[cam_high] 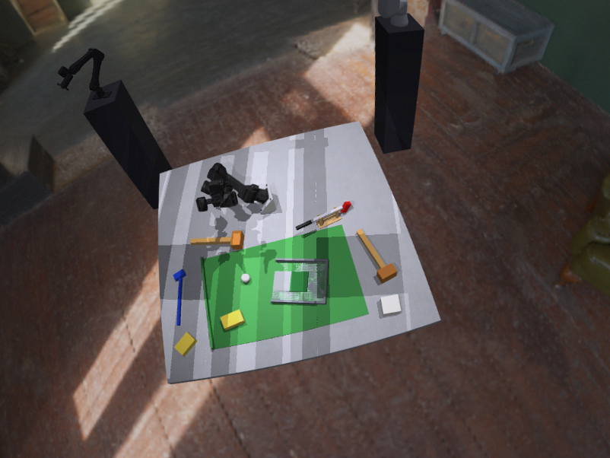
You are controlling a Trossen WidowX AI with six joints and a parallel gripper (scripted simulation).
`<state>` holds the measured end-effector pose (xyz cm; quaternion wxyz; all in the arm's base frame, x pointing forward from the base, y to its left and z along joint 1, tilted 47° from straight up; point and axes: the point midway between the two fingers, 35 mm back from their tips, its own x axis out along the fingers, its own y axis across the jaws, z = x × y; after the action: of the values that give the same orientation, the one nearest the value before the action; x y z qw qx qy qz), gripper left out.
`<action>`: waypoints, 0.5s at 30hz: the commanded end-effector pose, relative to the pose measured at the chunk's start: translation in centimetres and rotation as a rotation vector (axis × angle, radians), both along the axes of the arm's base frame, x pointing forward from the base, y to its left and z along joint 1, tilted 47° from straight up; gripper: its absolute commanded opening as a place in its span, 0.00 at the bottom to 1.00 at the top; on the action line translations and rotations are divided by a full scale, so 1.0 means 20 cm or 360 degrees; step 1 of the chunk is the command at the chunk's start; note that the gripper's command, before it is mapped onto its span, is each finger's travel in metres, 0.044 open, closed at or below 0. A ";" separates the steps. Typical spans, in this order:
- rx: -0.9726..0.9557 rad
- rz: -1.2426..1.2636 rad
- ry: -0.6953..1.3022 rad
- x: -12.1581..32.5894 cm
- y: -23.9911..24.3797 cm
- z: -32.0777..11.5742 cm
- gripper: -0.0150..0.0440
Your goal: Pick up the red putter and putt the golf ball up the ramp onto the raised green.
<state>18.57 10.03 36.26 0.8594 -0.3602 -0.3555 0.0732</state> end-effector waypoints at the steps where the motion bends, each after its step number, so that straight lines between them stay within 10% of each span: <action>1: -0.0007 0.0001 0.0016 0.01 0.01 -0.01 0.98; 15: -0.0774 0.0021 0.1243 0.51 0.48 -0.74 1.00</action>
<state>27.80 17.91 25.30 0.8473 -0.4649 -0.0572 0.2504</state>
